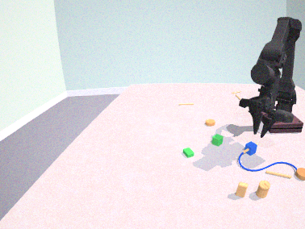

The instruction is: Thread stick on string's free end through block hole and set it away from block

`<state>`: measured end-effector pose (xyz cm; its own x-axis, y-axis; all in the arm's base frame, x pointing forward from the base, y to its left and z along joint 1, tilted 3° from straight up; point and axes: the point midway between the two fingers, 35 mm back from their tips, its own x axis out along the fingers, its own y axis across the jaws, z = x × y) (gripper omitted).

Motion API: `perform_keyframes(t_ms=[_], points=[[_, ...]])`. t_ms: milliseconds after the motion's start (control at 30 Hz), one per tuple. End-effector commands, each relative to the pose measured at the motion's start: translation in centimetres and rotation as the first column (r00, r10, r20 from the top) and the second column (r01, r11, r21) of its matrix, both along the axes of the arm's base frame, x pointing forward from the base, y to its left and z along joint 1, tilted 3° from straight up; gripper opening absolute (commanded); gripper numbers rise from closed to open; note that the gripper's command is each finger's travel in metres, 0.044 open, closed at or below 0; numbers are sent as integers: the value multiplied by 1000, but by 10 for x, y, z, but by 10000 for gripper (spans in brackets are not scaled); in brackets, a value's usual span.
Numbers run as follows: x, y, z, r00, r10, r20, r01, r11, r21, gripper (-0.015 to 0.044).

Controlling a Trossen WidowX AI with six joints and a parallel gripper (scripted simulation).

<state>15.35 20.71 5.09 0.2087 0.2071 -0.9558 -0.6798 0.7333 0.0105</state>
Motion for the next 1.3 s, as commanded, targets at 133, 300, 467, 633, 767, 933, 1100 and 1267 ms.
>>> perform_keyframes(t_ms=[133,300,467,633,767,933,1100,1267], points=[[2,1,-15,1000,2,-3,-2,1000,-7,123],[3,2,-23,1000,2,-3,-2,1000,-7,123],[4,2,-31,1000,2,-3,-2,1000,-7,123],[5,3,-38,1000,2,-3,-2,1000,-7,123],[5,3,-39,1000,2,-3,-2,1000,-7,123],[5,3,-37,1000,-1,-1,1,1000,-5,44],[5,3,-37,1000,-1,-1,1,1000,-5,0],[5,3,-37,1000,-1,1,1,1000,-4,0]])
